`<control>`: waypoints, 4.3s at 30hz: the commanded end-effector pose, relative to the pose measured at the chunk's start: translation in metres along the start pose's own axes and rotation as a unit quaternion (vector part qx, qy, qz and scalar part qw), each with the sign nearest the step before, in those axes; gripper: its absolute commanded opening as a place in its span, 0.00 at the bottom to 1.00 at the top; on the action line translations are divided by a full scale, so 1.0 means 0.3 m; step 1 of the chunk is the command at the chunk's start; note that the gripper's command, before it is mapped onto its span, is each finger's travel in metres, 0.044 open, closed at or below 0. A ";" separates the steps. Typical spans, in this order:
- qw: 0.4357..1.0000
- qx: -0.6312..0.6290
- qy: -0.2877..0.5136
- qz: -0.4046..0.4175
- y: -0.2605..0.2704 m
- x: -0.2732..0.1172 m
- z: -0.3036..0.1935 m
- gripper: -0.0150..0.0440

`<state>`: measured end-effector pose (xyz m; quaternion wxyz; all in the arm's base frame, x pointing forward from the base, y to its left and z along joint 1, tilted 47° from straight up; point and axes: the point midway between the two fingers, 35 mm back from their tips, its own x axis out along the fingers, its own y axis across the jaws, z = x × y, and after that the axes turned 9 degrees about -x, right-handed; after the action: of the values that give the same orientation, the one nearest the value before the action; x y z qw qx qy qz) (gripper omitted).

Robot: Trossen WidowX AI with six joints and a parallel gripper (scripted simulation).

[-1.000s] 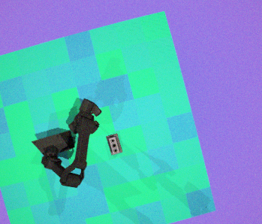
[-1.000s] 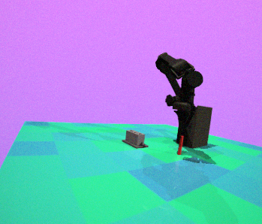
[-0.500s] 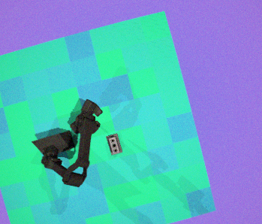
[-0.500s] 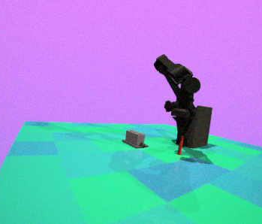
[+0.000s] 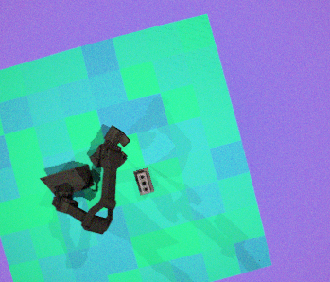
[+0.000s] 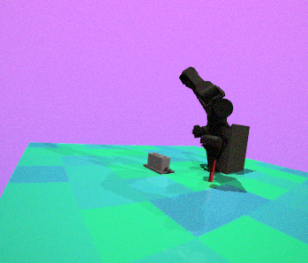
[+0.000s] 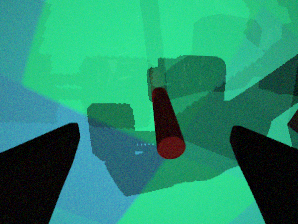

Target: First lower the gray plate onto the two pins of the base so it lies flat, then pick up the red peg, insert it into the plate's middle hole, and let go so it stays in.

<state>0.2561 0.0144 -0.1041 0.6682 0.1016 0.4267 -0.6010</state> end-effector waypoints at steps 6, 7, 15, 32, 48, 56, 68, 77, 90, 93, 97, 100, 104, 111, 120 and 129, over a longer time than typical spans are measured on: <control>1.000 -0.005 -0.003 -0.006 -0.017 0.055 -0.001 1.00; 1.000 -0.005 -0.004 -0.006 -0.017 0.061 -0.001 1.00; 1.000 -0.005 -0.004 -0.006 -0.020 0.078 -0.001 0.87; 1.000 -0.005 -0.004 -0.006 -0.020 0.078 -0.001 0.28; 1.000 -0.006 -0.002 -0.004 -0.003 -0.024 -0.003 0.25; 1.000 -0.006 -0.001 -0.004 0.004 -0.107 -0.004 0.25; 1.000 -0.011 -0.003 -0.007 0.001 -0.168 0.006 0.25; 1.000 -0.012 0.001 -0.003 0.017 -0.177 0.086 0.25; 1.000 -0.012 0.005 0.001 0.029 -0.186 0.207 0.25; 1.000 -0.012 0.006 0.001 0.030 -0.187 0.236 0.25; 1.000 -0.012 0.006 0.002 0.030 -0.188 0.274 0.25; 1.000 -0.012 0.006 0.002 0.029 -0.189 0.304 0.25; 1.000 -0.011 0.006 0.003 0.026 -0.189 0.343 0.25; 1.000 -0.010 0.005 0.003 0.016 -0.189 0.413 0.25; 1.000 -0.009 0.003 0.002 -0.004 -0.187 0.502 0.25; 1.000 -0.008 0.000 -0.001 -0.033 -0.183 0.590 0.25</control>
<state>0.3279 -0.0568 0.0378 0.6663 0.0954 0.4355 -0.5977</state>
